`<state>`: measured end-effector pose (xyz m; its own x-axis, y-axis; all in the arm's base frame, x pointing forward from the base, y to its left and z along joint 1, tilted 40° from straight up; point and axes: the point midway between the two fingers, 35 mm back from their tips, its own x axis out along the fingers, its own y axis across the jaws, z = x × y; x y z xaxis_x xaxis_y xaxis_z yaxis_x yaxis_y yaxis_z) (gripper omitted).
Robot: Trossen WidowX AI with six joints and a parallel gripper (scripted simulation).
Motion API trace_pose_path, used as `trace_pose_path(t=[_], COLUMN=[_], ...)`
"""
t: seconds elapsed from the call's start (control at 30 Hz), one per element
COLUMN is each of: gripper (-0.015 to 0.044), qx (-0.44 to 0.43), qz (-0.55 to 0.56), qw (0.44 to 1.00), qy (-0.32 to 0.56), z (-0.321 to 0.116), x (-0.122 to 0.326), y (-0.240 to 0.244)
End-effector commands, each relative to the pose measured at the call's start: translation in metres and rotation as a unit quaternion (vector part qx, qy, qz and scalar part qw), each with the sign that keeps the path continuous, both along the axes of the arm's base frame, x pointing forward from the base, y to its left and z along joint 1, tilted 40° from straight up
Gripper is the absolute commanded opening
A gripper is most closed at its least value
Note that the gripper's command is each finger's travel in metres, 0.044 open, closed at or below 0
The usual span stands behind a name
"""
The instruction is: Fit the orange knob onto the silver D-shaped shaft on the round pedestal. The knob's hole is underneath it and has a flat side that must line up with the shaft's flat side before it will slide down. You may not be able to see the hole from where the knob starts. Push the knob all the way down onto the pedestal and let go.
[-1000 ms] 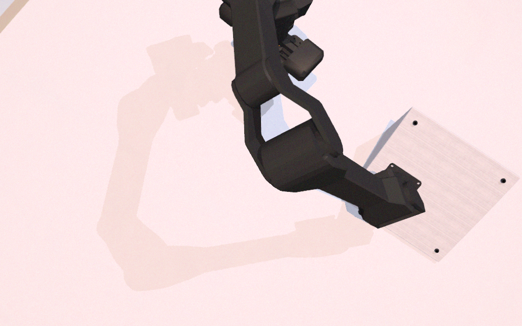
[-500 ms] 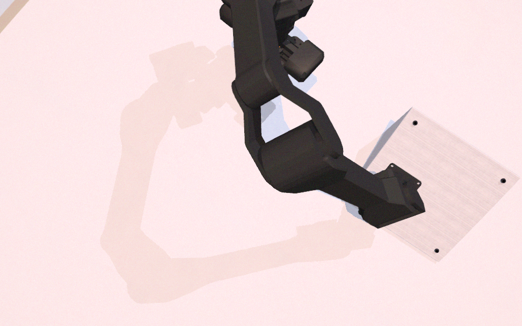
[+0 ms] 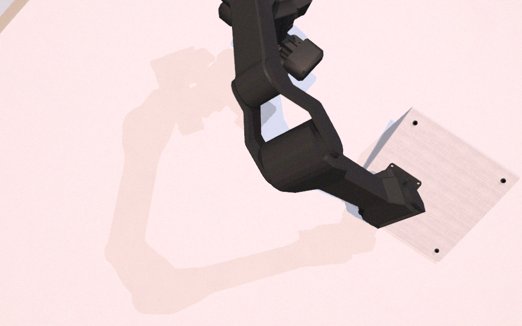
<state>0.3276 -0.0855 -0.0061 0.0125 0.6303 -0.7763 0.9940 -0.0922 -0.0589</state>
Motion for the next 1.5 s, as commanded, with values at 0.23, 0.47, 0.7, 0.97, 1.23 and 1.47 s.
trace_pose_path(t=[0.23,0.47,0.7,0.97,1.23,1.47], gripper=[0.0000,0.0000,0.0000,0.0000,0.0000,0.0000], qx=[0.002,0.002,0.002,0.002,0.002,0.002], qz=[-0.001,-0.001,-0.001,-0.001,-0.001,-0.001], qw=[1.000,1.000,1.000,1.000,1.000,1.000], qy=[0.001,0.001,0.001,0.001,0.001,0.001], z=[-0.0012,-0.0001,0.0008,-0.0010,-0.0005,-0.0026], x=[-0.0013,0.0006,-0.0005,-0.0018,0.0005,0.0005], y=[0.0013,0.0001,0.0007,0.0014,0.0001,0.0028])
